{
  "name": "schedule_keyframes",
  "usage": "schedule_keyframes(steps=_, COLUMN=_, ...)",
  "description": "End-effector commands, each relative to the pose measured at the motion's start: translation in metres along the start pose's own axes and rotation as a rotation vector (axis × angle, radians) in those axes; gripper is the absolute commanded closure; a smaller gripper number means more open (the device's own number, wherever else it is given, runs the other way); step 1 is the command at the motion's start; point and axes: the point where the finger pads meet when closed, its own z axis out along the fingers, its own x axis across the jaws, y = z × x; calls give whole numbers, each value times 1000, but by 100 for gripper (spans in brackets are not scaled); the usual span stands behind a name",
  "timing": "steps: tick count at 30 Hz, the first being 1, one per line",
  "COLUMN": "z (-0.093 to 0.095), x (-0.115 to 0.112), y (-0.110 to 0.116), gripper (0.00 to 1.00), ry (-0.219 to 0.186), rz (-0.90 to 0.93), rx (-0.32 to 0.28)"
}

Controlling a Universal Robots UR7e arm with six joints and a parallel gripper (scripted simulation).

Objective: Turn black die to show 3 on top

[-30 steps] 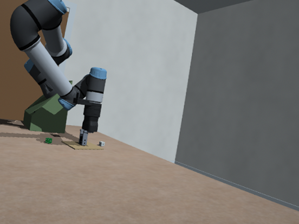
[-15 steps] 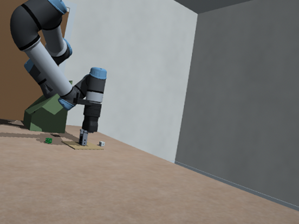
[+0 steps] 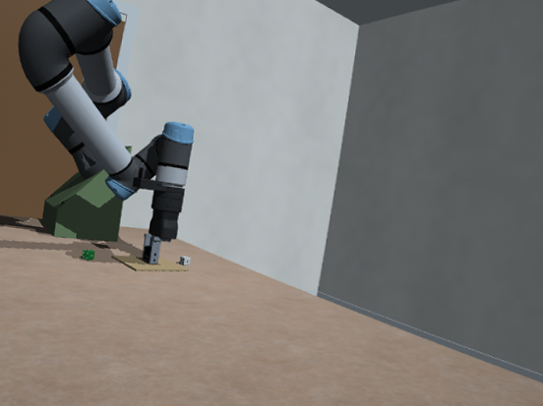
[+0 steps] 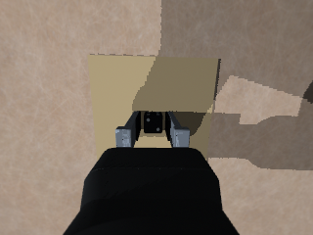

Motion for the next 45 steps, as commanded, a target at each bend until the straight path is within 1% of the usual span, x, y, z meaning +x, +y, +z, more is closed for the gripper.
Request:
schedule_keyframes(steps=1, z=0, x=0, y=0, gripper=30, ry=-1, rz=0, rx=0)
schedule_keyframes(steps=14, z=-1, x=0, y=0, gripper=30, ry=-1, rz=0, rx=0)
schedule_keyframes(steps=20, z=-11, x=0, y=0, gripper=30, ry=-1, rz=0, rx=0)
schedule_keyframes(steps=22, z=-11, x=0, y=0, gripper=30, ry=-1, rz=0, rx=0)
schedule_keyframes(steps=26, z=-25, x=0, y=0, gripper=30, ry=-1, rz=0, rx=0)
schedule_keyframes(steps=37, z=-73, x=0, y=0, gripper=30, ry=-1, rz=0, rx=0)
schedule_keyframes(steps=39, z=-73, x=0, y=0, gripper=30, ry=-1, rz=0, rx=0)
schedule_keyframes(steps=45, z=-87, x=0, y=0, gripper=30, ry=-1, rz=0, rx=0)
